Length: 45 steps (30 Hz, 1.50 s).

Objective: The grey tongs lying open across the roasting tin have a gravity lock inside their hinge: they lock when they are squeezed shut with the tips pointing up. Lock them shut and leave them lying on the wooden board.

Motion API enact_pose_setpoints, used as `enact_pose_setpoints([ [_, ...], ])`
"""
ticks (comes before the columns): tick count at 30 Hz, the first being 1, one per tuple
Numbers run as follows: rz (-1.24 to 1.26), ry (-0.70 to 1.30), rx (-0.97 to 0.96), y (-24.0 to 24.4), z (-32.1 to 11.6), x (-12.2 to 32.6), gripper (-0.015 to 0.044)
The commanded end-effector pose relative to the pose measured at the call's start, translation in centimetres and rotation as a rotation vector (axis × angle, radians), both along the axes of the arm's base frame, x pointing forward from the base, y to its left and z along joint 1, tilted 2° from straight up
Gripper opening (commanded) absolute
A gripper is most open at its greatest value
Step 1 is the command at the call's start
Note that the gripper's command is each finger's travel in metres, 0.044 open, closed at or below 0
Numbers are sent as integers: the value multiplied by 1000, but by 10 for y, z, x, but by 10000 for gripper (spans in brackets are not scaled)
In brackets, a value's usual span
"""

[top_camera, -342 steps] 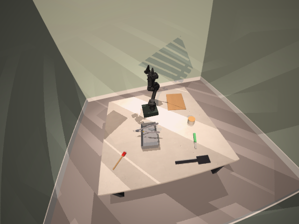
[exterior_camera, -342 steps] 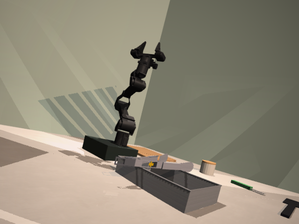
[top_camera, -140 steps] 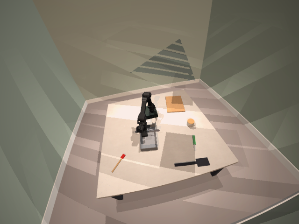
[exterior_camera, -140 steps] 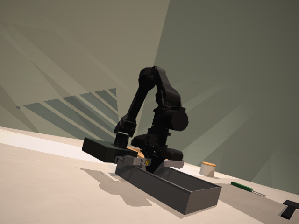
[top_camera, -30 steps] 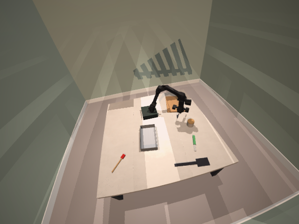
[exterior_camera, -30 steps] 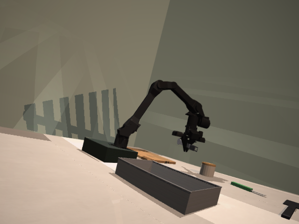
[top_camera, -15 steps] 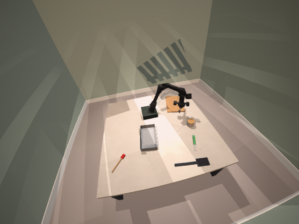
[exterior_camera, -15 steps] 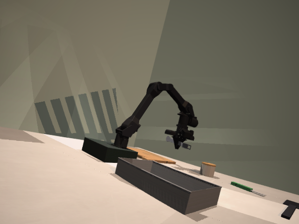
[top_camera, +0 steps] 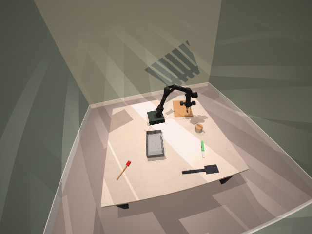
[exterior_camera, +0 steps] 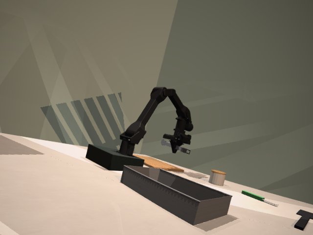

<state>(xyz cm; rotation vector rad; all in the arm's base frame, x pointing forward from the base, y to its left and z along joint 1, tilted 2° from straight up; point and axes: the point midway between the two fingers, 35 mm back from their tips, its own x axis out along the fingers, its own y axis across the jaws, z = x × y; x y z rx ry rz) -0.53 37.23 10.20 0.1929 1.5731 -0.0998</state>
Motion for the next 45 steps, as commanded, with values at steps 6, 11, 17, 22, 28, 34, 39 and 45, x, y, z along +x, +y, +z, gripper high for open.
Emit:
enact_pose_setpoints([
  [6,100,-8,7,0,3,-54,-150],
  [11,156,-10,8,-5,3,-84,-150],
  [17,224,-12,9,-13,3,-120,-150],
  [22,263,-13,10,-20,3,-140,-150],
  [28,265,2,4,-21,3,-140,-150],
  [34,286,155,-45,-24,-1,-136,-150],
  [39,300,318,-72,-27,0,-133,-150],
  [45,311,519,-69,-27,6,-128,-150],
])
